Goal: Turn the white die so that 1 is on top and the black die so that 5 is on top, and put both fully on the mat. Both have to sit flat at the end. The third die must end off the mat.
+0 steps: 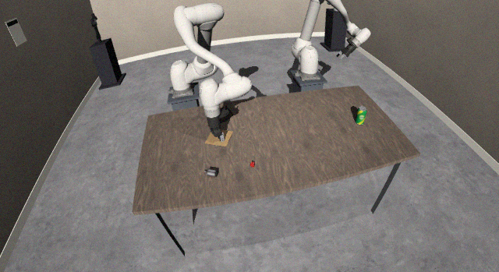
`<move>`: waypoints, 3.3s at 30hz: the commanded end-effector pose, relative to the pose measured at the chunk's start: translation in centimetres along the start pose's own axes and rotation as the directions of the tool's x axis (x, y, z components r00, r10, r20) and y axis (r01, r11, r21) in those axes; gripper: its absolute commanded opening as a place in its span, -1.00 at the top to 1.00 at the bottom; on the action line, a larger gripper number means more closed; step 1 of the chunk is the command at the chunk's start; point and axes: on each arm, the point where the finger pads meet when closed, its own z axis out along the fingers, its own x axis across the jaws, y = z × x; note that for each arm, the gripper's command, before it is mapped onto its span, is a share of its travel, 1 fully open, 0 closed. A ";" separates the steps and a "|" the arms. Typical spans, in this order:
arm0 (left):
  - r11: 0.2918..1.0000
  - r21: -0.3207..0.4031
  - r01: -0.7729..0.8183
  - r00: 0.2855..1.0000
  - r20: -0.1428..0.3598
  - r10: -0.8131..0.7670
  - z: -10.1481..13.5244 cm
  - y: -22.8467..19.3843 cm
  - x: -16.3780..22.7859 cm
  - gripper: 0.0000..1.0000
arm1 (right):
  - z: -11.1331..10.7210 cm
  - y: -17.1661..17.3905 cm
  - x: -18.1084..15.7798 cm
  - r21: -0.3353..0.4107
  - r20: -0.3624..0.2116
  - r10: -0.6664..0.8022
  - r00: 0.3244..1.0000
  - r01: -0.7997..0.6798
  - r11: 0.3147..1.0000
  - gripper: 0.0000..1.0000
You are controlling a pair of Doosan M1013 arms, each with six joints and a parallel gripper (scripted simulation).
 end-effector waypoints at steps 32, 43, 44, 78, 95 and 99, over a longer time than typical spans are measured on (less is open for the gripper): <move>1.000 -0.001 0.000 1.000 0.000 0.000 0.0 0.0 0.0 -1.00 | -7.5 0.0 0.0 0.000 -0.001 0.000 1.000 0.000 1.000 -0.40; 1.000 -0.001 0.000 1.000 0.000 0.000 0.0 0.0 0.0 -1.00 | -9.1 0.0 0.0 0.000 -0.001 0.000 1.000 0.000 1.000 -0.40; 1.000 -0.001 0.000 1.000 0.000 0.000 0.0 0.0 0.0 -1.00 | -9.1 0.0 0.0 0.000 -0.001 0.000 1.000 0.000 1.000 -1.00; 1.000 -0.001 0.000 1.000 0.000 0.000 0.0 0.0 0.0 -1.00 | -12.3 0.0 0.0 0.000 -0.001 0.000 1.000 0.000 1.000 -1.00; 1.000 -0.001 0.000 1.000 0.000 0.000 0.0 0.0 0.0 -1.00 | -17.6 0.0 0.0 0.000 -0.001 0.000 1.000 0.000 1.000 -1.00; 1.000 -0.001 0.000 1.000 0.000 0.000 0.0 0.0 0.0 -1.00 | -17.7 0.0 0.0 0.000 -0.001 0.000 1.000 0.000 1.000 -1.00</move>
